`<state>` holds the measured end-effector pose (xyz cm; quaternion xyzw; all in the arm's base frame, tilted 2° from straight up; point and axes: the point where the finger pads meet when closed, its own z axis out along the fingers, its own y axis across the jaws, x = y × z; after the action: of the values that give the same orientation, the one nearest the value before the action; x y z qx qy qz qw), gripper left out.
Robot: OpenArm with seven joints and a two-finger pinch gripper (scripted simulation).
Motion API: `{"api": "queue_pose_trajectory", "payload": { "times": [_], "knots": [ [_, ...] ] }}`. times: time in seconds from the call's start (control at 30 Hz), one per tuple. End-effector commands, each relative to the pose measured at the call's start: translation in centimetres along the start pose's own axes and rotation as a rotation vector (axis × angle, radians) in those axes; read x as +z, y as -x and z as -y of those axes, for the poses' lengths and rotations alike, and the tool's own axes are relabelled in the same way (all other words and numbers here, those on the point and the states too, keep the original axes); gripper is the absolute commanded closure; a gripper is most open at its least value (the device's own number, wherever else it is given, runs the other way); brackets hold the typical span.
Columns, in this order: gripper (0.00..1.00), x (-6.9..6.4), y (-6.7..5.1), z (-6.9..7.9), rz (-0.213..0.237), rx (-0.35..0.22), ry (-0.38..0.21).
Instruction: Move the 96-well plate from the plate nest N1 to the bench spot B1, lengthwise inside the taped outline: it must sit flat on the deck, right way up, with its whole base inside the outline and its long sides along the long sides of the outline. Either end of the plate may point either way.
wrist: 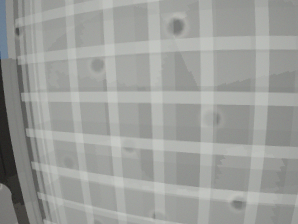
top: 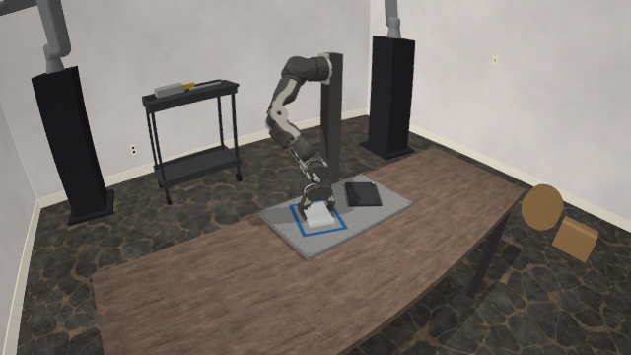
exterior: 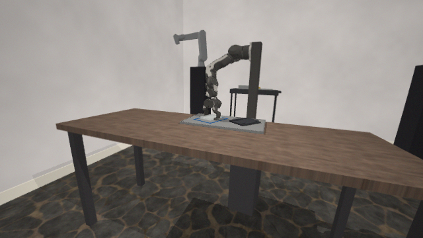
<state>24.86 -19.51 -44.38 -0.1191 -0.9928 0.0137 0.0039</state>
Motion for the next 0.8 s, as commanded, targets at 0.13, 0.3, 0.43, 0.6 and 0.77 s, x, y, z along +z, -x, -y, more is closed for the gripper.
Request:
{"api": "queue_pose_trajectory", "payload": {
  "times": [0.13,0.3,0.43,0.6,0.77],
  "knots": [
    [1.00,-0.12,0.11,-0.07,0.001,-0.001,-0.001],
    [1.00,-0.14,0.13,-0.09,0.001,0.000,0.000],
    [1.00,-0.14,0.13,-0.09,0.001,0.000,0.000],
    [1.00,-0.14,0.13,-0.09,0.001,0.000,0.000],
    [1.00,0.24,-0.05,-0.16,-0.002,-0.002,0.006]
  ]
}}
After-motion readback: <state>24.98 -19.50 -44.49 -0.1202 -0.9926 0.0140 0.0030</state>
